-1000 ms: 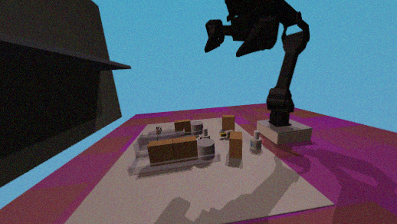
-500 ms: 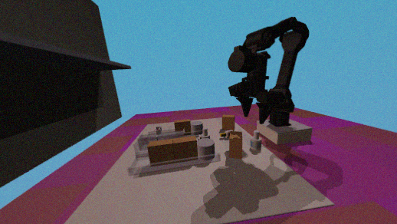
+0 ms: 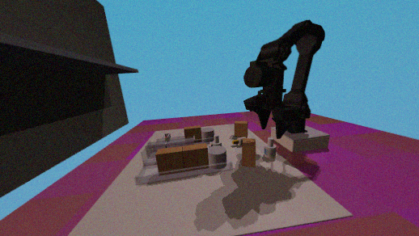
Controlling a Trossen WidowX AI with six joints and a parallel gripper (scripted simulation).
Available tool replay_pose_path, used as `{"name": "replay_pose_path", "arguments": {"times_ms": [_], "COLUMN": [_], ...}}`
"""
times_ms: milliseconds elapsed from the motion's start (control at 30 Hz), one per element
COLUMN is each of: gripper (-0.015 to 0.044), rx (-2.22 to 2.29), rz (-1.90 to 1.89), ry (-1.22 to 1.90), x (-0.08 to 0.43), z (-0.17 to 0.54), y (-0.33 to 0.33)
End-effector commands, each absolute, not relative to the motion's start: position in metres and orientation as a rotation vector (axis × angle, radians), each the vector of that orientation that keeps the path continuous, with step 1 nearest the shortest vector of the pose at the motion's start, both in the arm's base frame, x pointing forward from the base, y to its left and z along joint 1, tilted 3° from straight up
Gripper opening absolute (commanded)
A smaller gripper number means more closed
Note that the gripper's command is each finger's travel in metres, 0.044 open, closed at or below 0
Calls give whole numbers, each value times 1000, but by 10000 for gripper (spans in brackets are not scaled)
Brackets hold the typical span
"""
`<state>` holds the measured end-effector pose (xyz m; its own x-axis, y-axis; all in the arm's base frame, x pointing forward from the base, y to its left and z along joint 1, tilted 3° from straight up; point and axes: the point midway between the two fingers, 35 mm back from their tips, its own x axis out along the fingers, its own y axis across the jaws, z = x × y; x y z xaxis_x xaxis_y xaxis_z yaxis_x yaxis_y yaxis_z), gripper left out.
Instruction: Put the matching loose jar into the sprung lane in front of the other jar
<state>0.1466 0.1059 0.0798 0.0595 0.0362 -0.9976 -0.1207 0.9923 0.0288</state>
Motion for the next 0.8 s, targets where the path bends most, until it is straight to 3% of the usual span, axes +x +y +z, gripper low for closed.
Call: {"name": "replay_pose_path", "arguments": {"times_ms": [0, 767], "gripper": [440, 440], "rx": [-72, -72], "rz": [111, 111], "ry": [1514, 1514], "x": [145, 147], "z": [64, 27], "y": [105, 107]}}
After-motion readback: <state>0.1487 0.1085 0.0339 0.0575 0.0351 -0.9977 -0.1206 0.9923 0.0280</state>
